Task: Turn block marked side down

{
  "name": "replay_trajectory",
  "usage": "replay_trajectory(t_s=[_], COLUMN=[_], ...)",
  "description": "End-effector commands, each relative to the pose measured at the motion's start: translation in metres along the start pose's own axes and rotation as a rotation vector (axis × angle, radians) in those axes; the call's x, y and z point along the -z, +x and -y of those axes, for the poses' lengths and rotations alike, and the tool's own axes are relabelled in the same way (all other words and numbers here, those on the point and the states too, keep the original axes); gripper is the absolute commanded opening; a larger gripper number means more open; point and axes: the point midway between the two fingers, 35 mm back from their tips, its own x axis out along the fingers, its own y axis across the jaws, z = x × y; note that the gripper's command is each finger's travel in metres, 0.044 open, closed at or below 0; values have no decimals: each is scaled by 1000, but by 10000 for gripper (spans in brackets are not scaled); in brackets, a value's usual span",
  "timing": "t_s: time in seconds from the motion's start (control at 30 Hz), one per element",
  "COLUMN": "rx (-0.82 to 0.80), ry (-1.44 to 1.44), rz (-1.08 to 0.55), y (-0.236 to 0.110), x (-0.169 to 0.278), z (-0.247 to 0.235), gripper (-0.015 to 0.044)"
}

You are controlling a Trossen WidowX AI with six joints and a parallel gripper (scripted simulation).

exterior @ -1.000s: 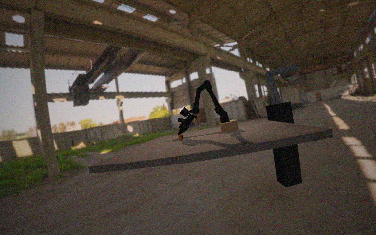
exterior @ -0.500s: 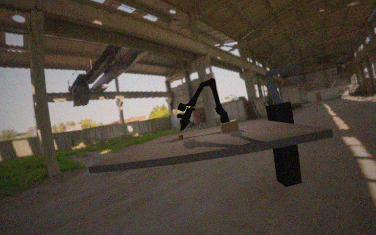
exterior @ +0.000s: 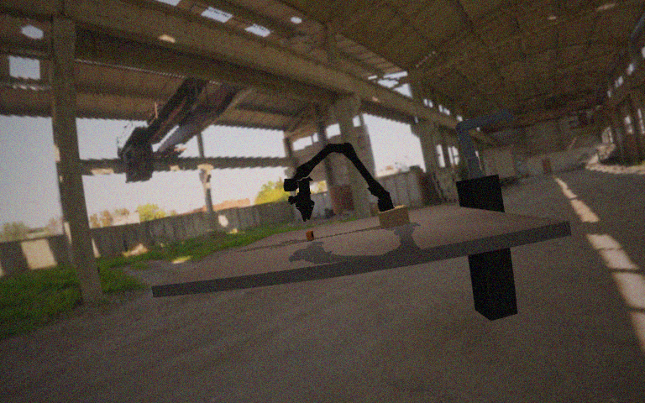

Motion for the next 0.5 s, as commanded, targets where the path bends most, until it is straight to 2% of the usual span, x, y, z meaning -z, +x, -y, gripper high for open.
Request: replay_trajectory(t_s=[0.0,0.17,0.27,0.47], rx=[-5,-5,-5,-5], ry=[-1,-1,-1,-1], rz=[-91,-111,-111,-111], y=[-7,-5,24,34], x=[-2,-2,2,3], z=[0,0,2,2], gripper=[440,440,440,440])
